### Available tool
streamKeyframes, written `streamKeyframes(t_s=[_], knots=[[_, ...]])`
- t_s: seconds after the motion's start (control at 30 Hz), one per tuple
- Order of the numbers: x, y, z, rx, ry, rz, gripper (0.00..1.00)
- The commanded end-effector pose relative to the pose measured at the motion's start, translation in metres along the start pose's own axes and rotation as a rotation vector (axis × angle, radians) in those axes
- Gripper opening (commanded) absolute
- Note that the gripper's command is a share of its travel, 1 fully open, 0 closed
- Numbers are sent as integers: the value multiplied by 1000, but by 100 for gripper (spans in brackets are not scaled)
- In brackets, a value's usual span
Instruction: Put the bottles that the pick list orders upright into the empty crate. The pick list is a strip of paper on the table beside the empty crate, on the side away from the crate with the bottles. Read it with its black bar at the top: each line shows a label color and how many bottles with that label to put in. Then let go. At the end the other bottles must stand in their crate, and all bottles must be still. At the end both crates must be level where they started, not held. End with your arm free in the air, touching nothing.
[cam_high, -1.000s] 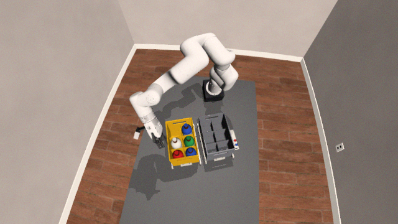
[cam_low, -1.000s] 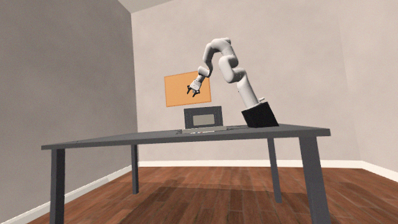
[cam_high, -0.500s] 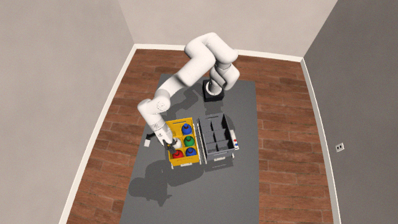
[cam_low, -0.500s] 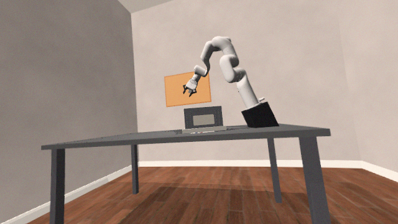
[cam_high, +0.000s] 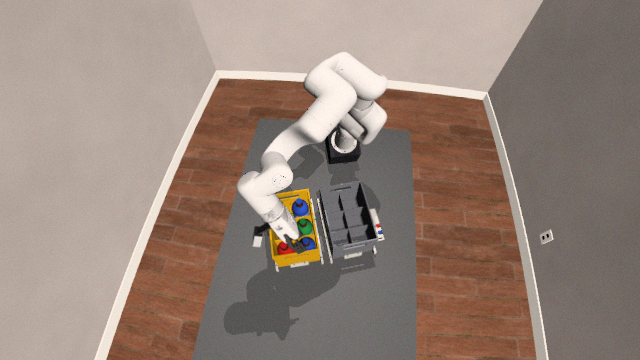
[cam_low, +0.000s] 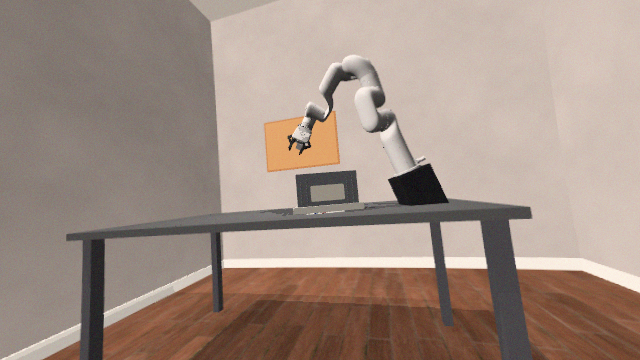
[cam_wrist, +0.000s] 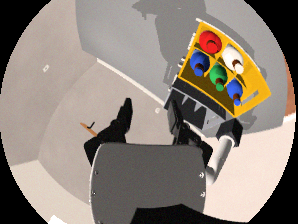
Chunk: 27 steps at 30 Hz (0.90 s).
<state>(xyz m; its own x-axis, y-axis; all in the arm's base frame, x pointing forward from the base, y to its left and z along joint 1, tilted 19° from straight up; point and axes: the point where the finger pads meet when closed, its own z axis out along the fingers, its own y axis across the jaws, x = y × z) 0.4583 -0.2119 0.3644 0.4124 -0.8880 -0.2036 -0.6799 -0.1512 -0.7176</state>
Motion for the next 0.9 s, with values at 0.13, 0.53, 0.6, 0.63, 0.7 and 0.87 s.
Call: streamKeyframes(t_s=[0.13, 0.53, 0.6, 0.63, 0.7, 0.87], knots=[[-27, -12, 16, 0, 1, -1, 65], [-69, -24, 40, -73, -48, -36, 65], [-78, -26, 45, -73, -48, -36, 65], [-82, -27, 47, -100, -61, -50, 65], [-92, -28, 51, -148, -84, -75, 65], [-114, -31, 61, -148, -84, -75, 65]])
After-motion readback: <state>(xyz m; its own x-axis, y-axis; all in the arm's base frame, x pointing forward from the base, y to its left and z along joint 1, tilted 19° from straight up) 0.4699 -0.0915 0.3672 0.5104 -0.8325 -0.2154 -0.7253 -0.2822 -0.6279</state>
